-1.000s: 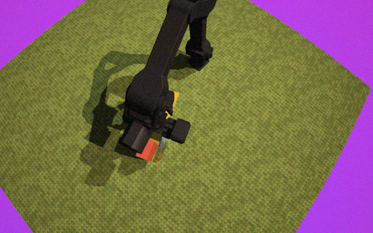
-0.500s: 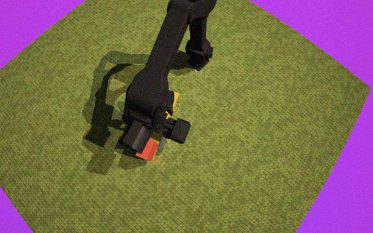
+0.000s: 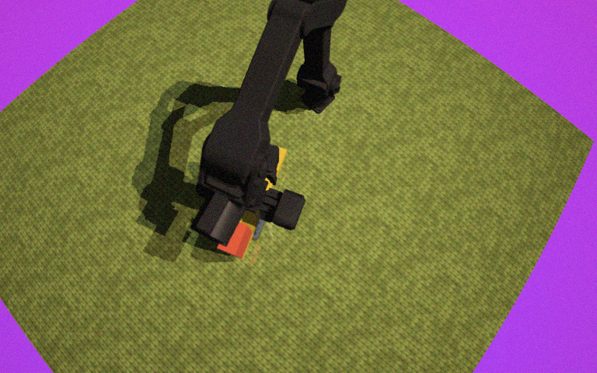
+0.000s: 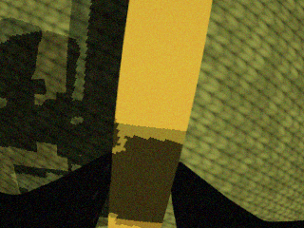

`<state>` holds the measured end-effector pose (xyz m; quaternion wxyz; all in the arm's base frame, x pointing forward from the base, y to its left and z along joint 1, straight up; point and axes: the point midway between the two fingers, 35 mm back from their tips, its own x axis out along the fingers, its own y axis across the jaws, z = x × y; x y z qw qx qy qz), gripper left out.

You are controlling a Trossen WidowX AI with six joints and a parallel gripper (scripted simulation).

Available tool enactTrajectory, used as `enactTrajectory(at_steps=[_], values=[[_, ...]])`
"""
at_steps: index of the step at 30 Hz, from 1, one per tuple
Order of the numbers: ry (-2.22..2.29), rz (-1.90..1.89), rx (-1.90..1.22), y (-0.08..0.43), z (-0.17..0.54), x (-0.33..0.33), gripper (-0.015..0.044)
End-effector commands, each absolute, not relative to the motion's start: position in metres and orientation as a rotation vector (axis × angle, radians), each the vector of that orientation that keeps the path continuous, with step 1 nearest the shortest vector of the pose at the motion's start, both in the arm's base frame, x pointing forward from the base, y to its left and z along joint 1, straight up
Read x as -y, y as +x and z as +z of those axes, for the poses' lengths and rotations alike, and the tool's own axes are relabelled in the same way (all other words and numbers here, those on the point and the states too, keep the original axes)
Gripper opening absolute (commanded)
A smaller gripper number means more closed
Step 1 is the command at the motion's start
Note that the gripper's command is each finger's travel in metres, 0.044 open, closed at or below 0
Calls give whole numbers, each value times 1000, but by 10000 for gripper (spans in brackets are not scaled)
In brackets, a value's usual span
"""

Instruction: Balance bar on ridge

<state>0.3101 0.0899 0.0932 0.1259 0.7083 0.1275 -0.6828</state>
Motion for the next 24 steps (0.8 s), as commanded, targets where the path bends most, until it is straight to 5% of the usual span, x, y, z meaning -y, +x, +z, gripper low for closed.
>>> enactTrajectory(at_steps=[1, 24], values=[[2059, -1990, -376, 310, 91, -90, 0], [2059, -1990, -376, 310, 92, -90, 0]])
